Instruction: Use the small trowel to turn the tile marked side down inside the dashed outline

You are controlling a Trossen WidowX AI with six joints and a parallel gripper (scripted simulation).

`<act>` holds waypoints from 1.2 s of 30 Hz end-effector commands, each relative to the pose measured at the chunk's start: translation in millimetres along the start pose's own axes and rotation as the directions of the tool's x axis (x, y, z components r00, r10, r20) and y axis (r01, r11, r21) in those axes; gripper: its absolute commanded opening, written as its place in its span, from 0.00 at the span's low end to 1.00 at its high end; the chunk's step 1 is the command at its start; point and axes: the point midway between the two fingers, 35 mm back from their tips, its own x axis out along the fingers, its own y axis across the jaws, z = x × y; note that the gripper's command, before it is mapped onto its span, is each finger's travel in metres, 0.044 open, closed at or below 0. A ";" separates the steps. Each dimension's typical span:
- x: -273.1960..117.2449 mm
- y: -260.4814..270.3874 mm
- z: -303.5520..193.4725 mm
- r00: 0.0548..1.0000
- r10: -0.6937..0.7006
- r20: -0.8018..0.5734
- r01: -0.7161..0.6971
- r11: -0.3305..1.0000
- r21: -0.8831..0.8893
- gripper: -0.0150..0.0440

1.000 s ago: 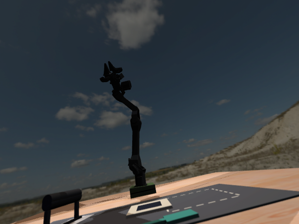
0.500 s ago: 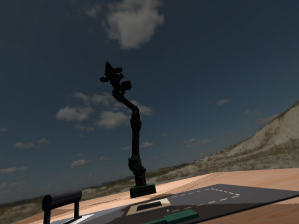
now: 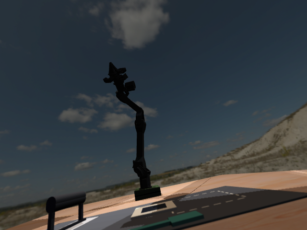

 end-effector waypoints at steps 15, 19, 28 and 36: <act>0.0 0.0 0.0 1.000 0.000 0.000 0.000 1.000 0.000 0.42; 0.0 0.0 0.0 1.000 0.000 0.000 0.000 1.000 0.000 0.42; 0.0 0.0 0.0 1.000 0.000 0.000 0.000 1.000 0.000 0.25; 0.0 0.0 0.0 1.000 0.000 0.000 0.000 1.000 0.000 0.25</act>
